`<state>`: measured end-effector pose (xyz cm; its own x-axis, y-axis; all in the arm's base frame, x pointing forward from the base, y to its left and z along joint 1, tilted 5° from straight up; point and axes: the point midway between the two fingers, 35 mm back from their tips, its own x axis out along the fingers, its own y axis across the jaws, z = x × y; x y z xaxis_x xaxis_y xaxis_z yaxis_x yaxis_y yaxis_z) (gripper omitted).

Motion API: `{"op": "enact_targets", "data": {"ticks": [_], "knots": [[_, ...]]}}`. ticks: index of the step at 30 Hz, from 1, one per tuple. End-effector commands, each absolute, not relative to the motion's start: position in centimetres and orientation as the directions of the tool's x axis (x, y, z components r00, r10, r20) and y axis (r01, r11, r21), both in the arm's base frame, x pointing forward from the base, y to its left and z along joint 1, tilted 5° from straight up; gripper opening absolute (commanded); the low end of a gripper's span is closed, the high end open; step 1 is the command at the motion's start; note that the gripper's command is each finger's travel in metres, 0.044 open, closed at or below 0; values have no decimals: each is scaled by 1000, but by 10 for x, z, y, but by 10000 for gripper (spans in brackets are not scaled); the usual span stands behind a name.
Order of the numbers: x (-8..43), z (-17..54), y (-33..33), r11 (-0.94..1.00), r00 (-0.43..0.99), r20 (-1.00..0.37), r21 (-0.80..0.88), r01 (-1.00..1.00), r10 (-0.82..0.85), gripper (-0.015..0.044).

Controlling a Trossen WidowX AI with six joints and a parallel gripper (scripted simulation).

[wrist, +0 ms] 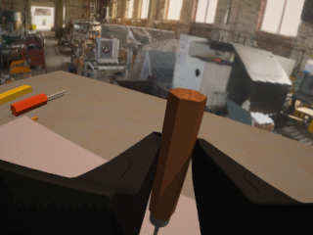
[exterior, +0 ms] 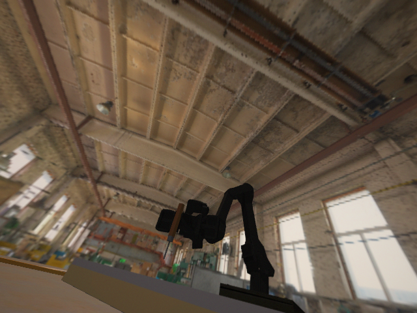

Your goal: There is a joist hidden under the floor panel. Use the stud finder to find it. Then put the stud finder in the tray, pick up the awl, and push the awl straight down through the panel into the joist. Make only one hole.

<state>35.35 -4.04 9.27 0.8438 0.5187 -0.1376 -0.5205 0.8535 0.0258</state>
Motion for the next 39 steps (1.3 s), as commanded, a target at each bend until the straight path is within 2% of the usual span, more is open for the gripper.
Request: {"op": "enact_targets", "data": {"ticks": [1,39], "knots": [[353,89,-40,851,841,-138,26,-525,523,0],[349,54,-40,851,841,-139,26,-525,523,0]]}}
